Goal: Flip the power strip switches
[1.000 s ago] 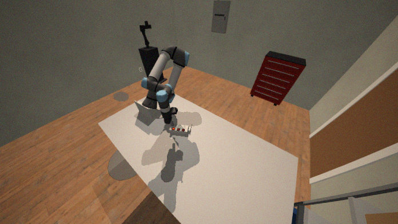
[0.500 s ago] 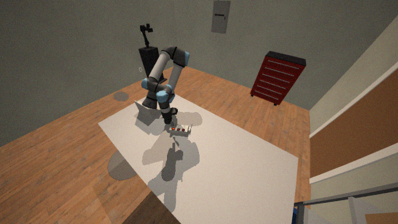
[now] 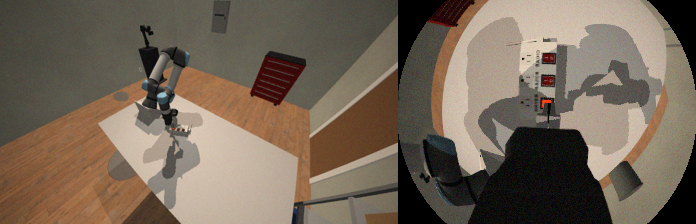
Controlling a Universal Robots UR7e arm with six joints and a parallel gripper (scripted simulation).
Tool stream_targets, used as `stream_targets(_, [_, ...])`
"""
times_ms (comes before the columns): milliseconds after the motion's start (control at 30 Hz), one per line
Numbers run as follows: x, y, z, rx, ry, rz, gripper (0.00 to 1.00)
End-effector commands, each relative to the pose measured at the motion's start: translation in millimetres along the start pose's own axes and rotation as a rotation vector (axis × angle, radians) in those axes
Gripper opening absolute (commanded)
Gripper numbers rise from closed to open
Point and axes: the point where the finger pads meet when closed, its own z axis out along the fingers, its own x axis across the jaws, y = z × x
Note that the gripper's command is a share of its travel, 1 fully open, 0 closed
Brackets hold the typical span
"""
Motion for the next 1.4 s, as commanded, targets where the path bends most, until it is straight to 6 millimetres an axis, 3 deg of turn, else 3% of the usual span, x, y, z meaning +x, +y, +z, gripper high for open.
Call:
stream_targets(0, [0.6, -0.3, 7.7, 0.0, 0.001, 0.0, 0.0])
stream_targets(633, [0.8, -0.7, 24.1, 0.0, 0.001, 0.0, 0.0])
stream_targets(1367, [0.9, -0.7, 25.6, 0.0, 0.001, 0.0, 0.0])
